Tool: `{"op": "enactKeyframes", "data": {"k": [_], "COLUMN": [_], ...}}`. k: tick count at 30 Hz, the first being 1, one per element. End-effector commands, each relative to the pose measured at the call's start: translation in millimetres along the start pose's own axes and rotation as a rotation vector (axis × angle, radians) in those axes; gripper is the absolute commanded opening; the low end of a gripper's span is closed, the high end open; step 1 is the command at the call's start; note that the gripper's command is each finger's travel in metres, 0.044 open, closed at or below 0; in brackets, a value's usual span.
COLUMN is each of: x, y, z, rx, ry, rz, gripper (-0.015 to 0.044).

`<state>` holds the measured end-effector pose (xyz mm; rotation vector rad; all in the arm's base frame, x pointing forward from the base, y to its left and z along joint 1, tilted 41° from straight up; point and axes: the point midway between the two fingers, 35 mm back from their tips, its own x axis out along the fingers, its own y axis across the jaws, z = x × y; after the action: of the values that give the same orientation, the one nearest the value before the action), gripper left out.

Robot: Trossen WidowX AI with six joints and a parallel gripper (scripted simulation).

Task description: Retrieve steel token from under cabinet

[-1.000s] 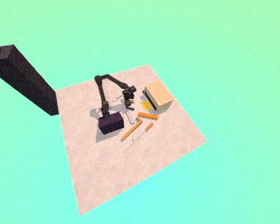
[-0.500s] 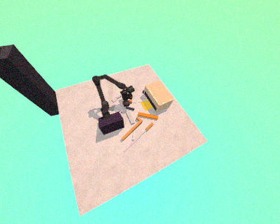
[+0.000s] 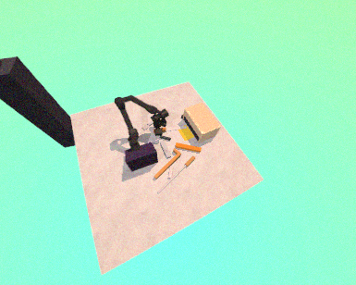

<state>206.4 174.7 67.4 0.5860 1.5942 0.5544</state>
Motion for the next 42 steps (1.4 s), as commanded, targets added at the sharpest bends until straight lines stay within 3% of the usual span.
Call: {"op": "enactKeyframes", "data": {"k": [1,36,42], "x": [1,-3,-2], "y": [0,-28,-25], "z": [-7,-6,-6], "rx": [0.001,-0.105,-0.102], "ry": [0.003,0.003,0.005], "rz": [-0.001,-0.003,-0.004], "gripper": [0.0000,0.0000,0.0157]}}
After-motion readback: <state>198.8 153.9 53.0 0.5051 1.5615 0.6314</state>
